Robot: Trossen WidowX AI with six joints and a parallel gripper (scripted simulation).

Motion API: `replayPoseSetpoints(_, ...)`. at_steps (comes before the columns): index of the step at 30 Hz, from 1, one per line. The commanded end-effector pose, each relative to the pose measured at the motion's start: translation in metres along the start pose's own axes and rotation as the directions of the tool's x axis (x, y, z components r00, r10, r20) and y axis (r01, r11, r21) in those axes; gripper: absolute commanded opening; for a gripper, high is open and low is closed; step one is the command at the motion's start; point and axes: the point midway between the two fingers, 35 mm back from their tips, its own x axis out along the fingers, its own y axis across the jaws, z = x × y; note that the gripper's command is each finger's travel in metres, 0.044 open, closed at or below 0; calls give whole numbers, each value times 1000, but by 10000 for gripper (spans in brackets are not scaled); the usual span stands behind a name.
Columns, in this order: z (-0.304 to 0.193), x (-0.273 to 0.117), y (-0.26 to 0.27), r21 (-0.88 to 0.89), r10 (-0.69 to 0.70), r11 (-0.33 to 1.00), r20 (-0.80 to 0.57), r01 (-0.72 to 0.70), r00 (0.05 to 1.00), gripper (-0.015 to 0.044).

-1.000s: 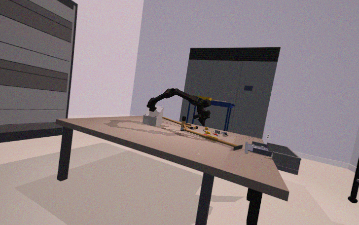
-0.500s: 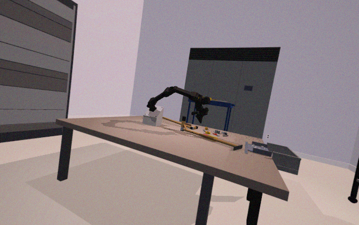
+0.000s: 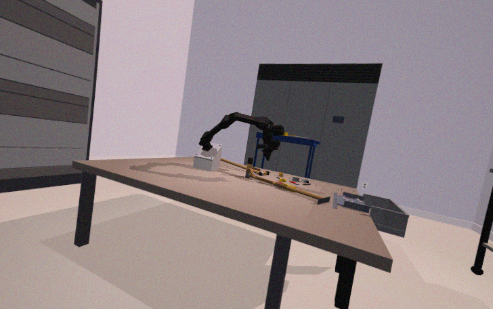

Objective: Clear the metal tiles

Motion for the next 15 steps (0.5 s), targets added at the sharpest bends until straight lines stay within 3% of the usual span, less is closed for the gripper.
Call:
replayPoseSetpoints(1,0,-2,0,2,6,1000,0,-6,1000,0)
replayPoseSetpoints(15,-2,33,2,2,9,1000,-4,-9,1000,0)
